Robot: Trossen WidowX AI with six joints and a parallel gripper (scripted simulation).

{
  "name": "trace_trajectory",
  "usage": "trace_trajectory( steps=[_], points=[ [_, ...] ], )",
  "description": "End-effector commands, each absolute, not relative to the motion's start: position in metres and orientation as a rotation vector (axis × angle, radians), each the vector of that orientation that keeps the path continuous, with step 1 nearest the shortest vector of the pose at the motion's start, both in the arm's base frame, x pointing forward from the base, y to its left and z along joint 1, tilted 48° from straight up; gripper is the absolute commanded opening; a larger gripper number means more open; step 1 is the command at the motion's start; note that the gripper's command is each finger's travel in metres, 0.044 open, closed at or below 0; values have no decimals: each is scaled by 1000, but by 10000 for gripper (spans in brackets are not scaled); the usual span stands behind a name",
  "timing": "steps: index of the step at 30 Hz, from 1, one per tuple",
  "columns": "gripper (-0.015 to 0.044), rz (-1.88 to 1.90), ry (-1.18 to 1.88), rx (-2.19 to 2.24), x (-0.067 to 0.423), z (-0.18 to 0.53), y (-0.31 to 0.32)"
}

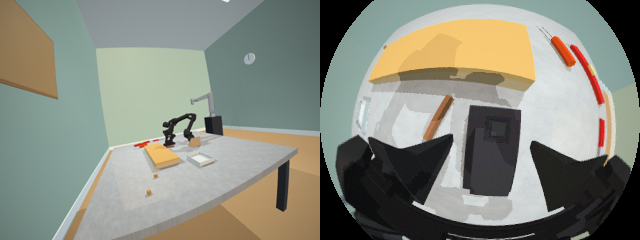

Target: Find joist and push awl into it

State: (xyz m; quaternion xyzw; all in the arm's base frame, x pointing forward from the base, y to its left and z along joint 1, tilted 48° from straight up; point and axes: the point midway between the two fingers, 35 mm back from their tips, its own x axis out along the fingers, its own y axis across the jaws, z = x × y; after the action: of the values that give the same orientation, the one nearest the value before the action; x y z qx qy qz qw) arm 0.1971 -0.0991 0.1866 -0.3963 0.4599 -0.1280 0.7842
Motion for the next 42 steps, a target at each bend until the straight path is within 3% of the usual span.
trace_trajectory(
  steps=[1,7,11,37,42],
  points=[
    [440,-277,984,-859,197,183,-104],
    [440,-280,980,-864,197,179,-110],
    [335,-280,980,-864,197,179,-110],
    [162,-280,980,-864,197,179,-110],
    [30,-273,988,-852,198,181,-104]
  ],
)
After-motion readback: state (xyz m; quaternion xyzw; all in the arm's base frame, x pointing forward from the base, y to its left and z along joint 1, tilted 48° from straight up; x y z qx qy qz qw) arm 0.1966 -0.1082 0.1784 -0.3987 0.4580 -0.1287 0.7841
